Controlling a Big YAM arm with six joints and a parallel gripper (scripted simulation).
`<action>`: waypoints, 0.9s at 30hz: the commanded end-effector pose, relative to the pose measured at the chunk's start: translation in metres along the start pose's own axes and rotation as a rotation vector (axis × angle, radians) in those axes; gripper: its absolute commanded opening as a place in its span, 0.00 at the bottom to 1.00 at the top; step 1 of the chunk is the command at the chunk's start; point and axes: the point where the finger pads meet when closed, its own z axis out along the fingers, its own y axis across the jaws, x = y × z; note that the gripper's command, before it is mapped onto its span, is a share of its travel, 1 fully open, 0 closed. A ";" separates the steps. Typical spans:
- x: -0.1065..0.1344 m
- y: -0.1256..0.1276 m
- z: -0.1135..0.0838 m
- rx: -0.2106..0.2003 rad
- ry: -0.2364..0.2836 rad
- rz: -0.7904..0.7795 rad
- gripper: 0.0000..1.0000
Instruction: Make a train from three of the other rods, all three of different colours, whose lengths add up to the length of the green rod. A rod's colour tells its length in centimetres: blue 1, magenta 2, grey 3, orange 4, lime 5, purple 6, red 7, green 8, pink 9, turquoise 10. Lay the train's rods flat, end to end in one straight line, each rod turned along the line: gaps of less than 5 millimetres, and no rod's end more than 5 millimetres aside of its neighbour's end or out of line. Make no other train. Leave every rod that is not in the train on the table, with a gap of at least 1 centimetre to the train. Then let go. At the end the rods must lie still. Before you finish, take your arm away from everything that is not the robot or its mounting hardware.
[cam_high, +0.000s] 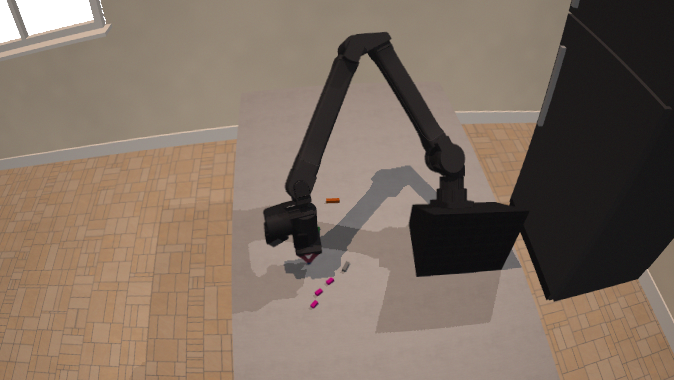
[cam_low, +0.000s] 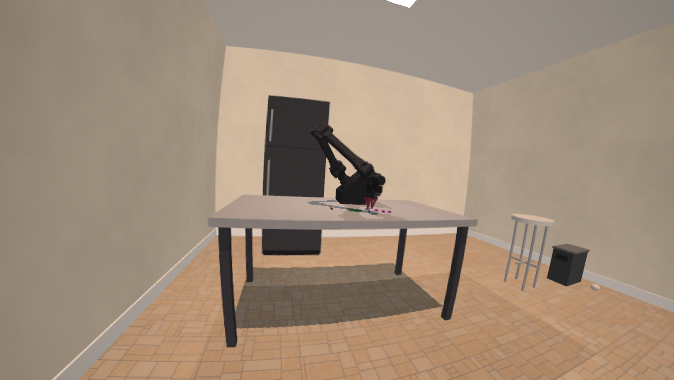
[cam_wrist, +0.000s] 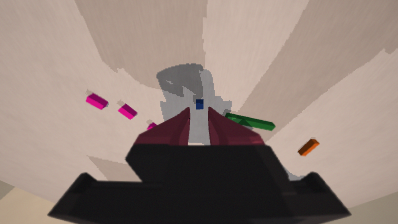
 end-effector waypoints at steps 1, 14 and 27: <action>-0.005 -0.003 0.005 0.000 -0.004 0.000 0.23; -0.005 -0.003 0.004 0.001 -0.007 -0.005 0.23; -0.005 -0.003 0.004 0.001 -0.007 -0.005 0.23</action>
